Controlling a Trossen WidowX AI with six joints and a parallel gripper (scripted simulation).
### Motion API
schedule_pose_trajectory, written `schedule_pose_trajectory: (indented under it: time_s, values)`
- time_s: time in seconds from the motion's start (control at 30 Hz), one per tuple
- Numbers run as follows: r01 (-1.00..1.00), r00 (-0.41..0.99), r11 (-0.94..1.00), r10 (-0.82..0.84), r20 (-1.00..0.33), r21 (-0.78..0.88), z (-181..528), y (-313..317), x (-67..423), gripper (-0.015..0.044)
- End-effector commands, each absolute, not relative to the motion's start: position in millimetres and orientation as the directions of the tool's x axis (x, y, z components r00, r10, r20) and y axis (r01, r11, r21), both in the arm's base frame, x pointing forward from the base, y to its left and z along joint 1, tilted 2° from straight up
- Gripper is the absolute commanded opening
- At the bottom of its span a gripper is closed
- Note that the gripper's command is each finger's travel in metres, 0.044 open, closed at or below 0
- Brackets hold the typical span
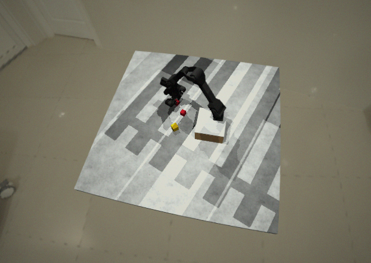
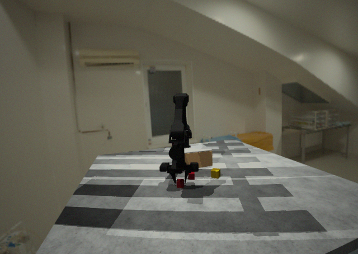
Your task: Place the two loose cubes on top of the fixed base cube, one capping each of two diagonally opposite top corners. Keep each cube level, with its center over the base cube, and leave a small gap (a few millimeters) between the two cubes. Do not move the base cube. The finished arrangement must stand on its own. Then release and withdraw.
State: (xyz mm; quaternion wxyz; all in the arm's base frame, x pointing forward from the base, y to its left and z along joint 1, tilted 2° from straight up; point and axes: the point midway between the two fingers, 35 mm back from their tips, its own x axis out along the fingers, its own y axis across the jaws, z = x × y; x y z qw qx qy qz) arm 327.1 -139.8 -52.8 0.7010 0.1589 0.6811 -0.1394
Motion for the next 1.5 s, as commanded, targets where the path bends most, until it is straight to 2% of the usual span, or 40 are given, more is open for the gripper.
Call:
schedule_pose_trajectory:
  time_s: [0.0,1.47]
  values:
    - [0.413,0.034,0.91,0.024,-0.999,0.036,-54.4,-139.0,326.7,0.0107]
    - [0.409,0.034,0.912,0.024,-0.999,0.036,55.3,-141.8,323.3,0.0105]
